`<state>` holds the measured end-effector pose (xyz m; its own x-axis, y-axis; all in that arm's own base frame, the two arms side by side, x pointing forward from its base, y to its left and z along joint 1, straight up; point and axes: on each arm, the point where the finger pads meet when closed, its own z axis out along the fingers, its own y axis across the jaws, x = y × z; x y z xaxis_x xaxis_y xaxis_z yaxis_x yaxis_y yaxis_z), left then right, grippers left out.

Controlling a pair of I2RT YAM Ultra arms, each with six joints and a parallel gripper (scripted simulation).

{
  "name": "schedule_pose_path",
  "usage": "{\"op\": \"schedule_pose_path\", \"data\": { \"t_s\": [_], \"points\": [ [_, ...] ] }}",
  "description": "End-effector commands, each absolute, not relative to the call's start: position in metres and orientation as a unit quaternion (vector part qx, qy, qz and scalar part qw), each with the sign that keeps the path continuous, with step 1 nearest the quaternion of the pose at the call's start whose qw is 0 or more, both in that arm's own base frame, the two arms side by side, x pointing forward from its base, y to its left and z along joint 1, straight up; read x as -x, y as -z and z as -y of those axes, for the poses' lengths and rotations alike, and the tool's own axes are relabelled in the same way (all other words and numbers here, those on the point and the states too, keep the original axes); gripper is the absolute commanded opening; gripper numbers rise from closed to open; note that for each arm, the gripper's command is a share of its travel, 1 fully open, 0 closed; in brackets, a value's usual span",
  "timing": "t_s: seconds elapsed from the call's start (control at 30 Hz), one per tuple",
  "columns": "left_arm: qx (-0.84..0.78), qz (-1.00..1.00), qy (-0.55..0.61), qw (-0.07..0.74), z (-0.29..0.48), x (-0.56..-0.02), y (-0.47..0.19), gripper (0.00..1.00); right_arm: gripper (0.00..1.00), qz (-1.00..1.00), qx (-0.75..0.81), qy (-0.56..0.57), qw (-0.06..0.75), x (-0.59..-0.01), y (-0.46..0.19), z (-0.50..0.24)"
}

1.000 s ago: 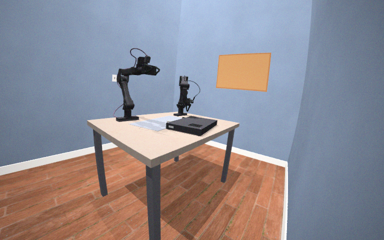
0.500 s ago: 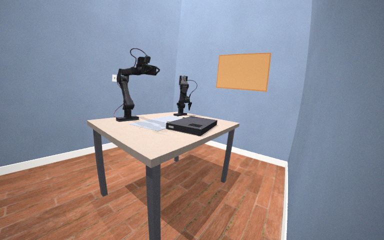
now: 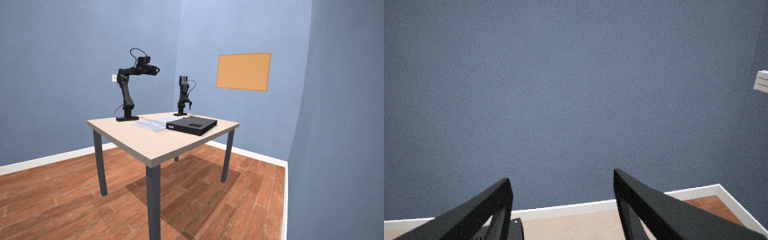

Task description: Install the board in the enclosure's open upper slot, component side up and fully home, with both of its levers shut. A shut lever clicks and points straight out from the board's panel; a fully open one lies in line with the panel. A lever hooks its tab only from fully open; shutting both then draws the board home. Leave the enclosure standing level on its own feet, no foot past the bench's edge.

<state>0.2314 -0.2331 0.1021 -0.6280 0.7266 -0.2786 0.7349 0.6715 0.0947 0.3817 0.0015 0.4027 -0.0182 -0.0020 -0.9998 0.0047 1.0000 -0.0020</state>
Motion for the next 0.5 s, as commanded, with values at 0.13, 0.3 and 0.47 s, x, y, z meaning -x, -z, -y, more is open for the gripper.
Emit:
{"op": "schedule_pose_path", "data": {
  "t_s": [0.13,0.3,0.47],
  "points": [
    [-0.405,-0.897,0.029,0.176,0.236,-0.237,-0.1169,1.0,0.64,-0.703,-0.004,0.001,0.711,-0.3803,-0.4114,0.0014],
    [-0.408,-0.896,0.028,0.173,0.238,-0.236,-0.115,1.0,0.64,-0.703,-0.004,0.001,0.711,-0.3803,-0.4114,0.0014],
    [-0.408,-0.896,0.028,0.173,0.238,-0.236,-0.115,1.0,0.64,-0.703,-0.004,0.001,0.711,-0.3803,-0.4114,0.0014]
  ]
}}
